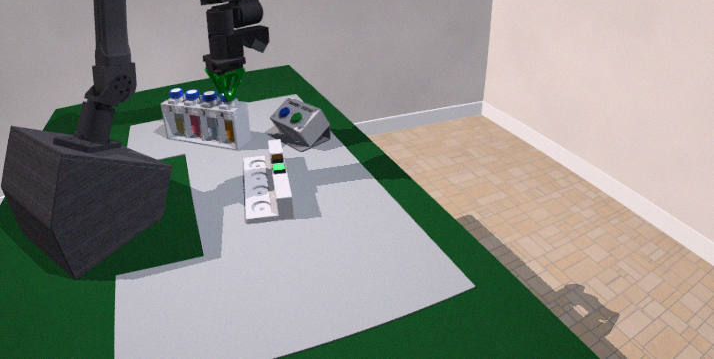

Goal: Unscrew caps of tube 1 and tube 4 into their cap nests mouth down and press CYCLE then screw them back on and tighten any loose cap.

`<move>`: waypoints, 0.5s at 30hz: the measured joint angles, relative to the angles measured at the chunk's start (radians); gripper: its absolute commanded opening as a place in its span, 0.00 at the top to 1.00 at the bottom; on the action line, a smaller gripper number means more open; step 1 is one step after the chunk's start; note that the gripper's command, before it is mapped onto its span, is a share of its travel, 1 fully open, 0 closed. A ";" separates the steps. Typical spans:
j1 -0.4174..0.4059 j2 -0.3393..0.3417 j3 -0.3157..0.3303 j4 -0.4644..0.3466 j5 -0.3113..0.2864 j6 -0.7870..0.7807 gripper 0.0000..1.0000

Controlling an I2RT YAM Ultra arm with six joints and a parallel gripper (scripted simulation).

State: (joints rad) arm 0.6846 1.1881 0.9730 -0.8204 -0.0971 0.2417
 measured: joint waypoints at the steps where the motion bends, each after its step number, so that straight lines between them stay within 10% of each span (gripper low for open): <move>1: 0.000 0.000 0.000 0.000 0.000 0.030 1.00; 7: 0.000 0.000 0.000 0.000 0.000 0.121 1.00; 8: 0.000 0.000 0.000 0.000 0.000 0.127 0.51; 15: 0.000 0.000 0.000 0.002 0.000 0.147 0.51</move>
State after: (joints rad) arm 0.6846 1.1885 0.9730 -0.8185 -0.0971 0.3889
